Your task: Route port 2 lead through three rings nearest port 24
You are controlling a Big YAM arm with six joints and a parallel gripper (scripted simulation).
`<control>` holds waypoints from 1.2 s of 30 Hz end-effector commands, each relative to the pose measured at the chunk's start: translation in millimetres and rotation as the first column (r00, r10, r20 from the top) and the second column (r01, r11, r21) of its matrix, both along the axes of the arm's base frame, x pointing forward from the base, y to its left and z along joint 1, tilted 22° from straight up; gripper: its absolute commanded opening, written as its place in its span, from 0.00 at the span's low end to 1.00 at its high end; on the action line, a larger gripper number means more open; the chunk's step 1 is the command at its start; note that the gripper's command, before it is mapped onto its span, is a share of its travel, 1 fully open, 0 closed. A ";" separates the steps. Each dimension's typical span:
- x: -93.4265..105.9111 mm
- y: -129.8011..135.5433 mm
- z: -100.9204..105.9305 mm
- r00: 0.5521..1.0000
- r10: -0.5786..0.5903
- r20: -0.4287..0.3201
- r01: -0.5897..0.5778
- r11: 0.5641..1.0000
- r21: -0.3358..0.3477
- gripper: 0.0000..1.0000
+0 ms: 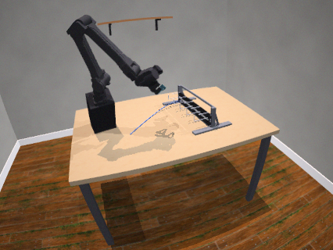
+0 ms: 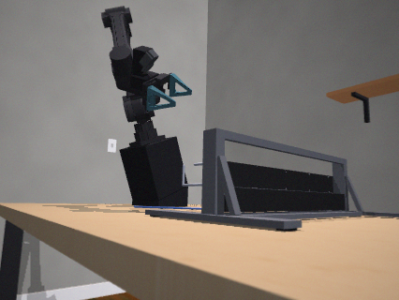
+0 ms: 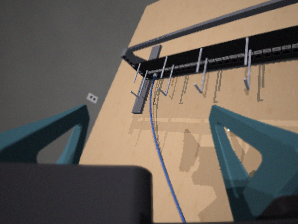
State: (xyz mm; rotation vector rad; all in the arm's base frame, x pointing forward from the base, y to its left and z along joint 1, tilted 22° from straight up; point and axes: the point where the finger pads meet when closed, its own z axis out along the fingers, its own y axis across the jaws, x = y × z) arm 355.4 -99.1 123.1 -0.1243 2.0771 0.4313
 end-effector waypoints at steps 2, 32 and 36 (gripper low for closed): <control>9.1 1.3 6.6 0.994 0.107 -0.006 -0.107 0.986 -0.127 1.00; -58.2 24.7 -155.2 0.515 0.143 -0.845 -0.855 0.164 -0.493 1.00; -49.0 25.4 -160.6 0.485 0.094 -0.869 -0.874 0.079 -0.479 1.00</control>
